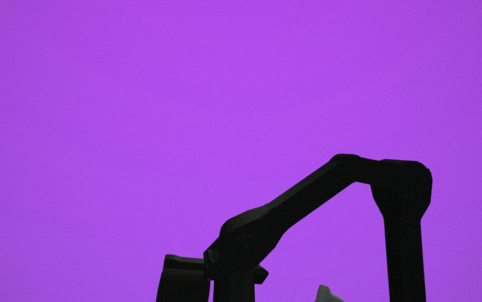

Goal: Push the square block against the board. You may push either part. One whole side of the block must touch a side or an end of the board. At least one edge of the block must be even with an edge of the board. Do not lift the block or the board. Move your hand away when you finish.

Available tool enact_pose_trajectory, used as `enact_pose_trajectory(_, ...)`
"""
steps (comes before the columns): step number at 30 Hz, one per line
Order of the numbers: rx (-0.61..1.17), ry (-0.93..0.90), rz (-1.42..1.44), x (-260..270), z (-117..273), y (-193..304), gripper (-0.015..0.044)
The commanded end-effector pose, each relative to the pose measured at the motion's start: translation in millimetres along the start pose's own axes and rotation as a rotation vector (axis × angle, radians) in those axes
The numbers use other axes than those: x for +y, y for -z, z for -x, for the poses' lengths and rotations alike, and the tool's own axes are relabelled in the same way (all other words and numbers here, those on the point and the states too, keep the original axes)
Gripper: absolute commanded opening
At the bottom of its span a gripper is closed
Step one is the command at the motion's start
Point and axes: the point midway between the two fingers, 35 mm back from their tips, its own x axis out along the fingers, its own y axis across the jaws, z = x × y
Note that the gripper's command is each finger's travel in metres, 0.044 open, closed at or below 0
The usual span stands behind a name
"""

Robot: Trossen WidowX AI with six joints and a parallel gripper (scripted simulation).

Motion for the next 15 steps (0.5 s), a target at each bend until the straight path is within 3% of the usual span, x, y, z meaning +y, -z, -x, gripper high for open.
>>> enact_pose_trajectory(1,0.008,0.017,0.029,-8,6,-66,0.0000)
enact_pose_trajectory(8,-0.027,0.015,0.039,18,12,-177,0.0000)
enact_pose_trajectory(13,-0.029,0.015,0.039,18,9,-180,0.0000)
enact_pose_trajectory(15,-0.028,0.015,0.039,17,-15,-181,0.0000)
